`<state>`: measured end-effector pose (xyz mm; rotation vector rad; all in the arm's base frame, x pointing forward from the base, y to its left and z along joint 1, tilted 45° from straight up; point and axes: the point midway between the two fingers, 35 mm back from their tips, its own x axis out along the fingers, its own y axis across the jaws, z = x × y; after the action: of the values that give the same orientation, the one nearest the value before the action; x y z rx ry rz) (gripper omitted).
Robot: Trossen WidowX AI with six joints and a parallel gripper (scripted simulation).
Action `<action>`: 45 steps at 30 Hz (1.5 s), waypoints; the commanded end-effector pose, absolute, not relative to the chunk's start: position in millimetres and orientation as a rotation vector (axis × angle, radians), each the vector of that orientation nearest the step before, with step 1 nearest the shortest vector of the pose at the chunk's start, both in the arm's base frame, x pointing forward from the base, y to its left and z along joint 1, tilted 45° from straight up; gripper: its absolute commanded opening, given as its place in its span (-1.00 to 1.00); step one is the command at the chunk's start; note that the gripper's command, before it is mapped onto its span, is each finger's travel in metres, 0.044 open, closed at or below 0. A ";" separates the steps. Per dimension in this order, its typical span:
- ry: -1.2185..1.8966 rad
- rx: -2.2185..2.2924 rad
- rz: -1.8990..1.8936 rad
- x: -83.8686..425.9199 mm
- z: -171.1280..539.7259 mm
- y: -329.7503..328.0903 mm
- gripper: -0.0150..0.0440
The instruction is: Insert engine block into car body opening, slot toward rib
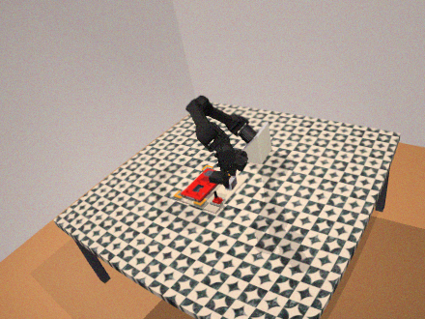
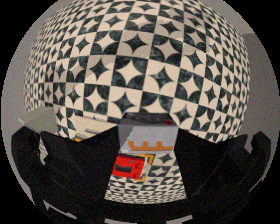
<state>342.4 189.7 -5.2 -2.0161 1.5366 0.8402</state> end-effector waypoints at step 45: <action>1.073 -1.389 1.411 350.6 -12.3 159.8 -0.49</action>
<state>349.3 164.4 -11.3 -1.4228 1.1006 1.3889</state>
